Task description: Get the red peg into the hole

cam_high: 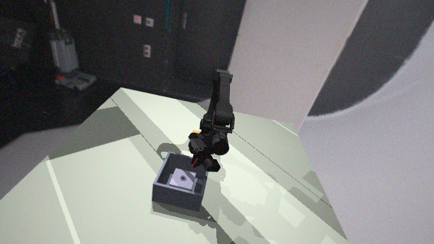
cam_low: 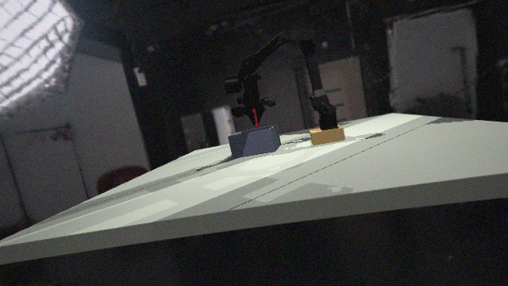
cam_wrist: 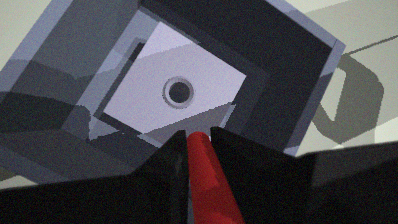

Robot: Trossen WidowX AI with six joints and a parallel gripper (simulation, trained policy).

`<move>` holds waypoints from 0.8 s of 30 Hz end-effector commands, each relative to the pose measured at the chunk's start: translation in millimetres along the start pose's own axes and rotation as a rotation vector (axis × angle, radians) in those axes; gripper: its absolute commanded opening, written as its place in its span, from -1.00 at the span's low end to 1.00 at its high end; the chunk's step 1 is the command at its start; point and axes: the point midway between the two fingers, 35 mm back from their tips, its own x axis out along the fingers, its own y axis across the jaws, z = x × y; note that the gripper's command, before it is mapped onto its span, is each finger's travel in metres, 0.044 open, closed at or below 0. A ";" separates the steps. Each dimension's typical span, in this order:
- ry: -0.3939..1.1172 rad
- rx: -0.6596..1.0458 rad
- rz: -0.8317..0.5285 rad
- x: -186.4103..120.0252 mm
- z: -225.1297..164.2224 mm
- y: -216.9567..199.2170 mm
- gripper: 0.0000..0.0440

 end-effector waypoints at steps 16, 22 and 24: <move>0.113 -0.146 0.053 61.2 22.3 5.4 -0.93; 0.161 -0.187 0.059 76.6 18.5 6.1 -0.31; 0.166 -0.198 0.065 78.0 21.4 7.2 -0.22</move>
